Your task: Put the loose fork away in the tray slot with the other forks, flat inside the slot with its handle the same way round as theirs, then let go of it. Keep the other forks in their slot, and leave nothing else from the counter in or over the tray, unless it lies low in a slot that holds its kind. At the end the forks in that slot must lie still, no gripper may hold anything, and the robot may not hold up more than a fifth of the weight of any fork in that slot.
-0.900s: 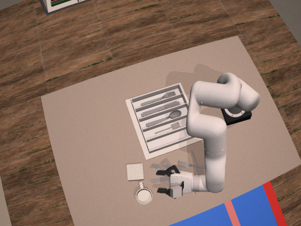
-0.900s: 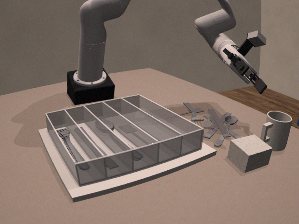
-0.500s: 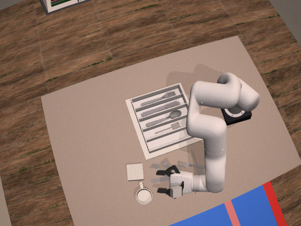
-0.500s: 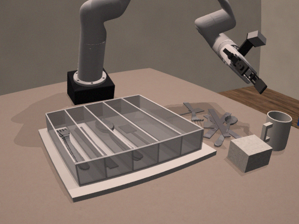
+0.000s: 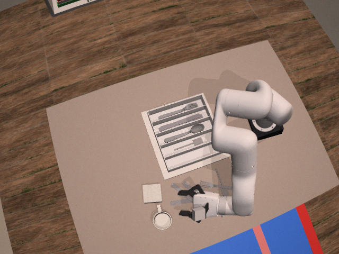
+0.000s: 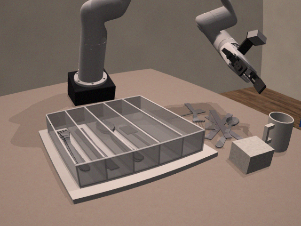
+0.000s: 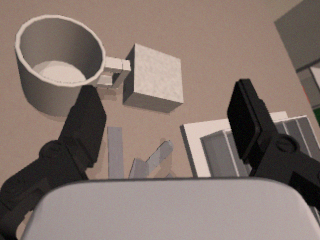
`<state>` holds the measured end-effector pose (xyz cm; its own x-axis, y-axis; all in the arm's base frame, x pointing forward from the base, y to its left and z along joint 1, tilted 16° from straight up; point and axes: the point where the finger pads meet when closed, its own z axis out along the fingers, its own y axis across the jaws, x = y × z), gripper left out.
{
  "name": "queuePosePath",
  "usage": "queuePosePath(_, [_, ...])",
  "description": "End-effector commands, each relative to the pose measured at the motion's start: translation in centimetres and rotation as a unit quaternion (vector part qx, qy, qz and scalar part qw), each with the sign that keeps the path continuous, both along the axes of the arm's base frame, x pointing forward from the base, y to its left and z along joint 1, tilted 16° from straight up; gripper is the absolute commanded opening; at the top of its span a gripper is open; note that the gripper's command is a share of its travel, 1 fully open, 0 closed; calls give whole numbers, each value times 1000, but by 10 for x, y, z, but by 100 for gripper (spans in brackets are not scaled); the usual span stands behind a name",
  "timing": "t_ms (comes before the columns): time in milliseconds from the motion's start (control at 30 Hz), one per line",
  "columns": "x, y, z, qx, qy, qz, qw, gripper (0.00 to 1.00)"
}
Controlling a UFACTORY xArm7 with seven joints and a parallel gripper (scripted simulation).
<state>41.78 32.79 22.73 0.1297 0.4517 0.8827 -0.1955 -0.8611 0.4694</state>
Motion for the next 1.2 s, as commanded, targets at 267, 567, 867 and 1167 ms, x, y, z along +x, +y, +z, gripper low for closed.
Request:
queuePosePath(267, [-53, -16, -16, 118, 150, -43, 981, 100])
queuePosePath(567, [-83, -27, -27, 178, 231, -67, 954, 100])
queuePosePath(867, [-111, -35, -37, 238, 305, -89, 918, 100])
queuePosePath(1167, [-136, -44, -45, 287, 369, -108, 877, 100])
